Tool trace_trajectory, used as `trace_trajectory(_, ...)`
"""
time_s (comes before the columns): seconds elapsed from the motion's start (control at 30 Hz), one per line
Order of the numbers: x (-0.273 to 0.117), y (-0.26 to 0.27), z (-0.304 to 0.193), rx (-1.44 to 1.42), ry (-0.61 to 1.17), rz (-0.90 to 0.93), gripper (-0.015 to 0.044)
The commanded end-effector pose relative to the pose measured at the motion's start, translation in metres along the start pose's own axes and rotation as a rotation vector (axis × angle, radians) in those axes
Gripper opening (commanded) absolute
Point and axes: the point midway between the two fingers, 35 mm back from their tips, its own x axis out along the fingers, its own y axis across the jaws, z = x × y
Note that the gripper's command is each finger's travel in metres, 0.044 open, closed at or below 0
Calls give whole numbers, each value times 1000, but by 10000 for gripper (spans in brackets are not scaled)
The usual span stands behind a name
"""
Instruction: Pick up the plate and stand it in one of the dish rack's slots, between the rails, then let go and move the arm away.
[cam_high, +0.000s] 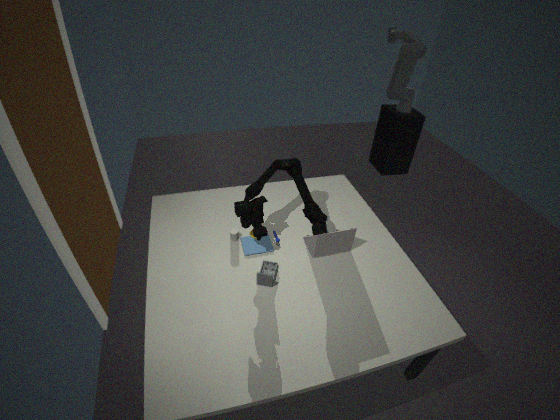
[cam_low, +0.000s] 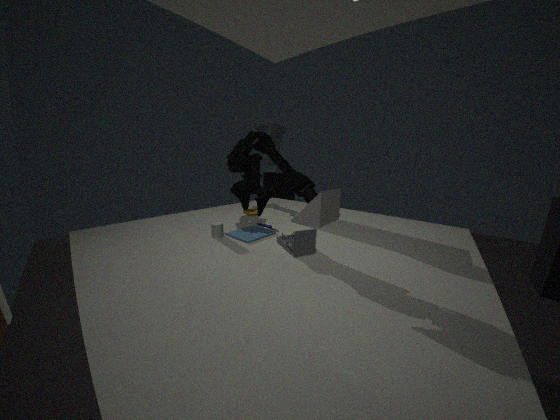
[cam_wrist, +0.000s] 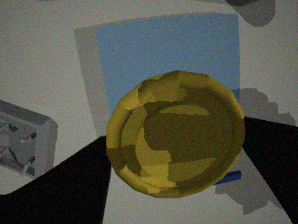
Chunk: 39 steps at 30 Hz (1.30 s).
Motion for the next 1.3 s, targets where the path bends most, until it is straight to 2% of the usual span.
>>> trace_trajectory(0.0, -18, 2, 3, -2, -5, 5, 0)
trace_trajectory(0.6, -92, 4, 4, -4, 3, -11, 0)
trace_trajectory(0.77, -98, 4, 4, 3, 4, -13, 0)
trace_trajectory(1.27, -97, 99, -48, 449, 4, -10, 0)
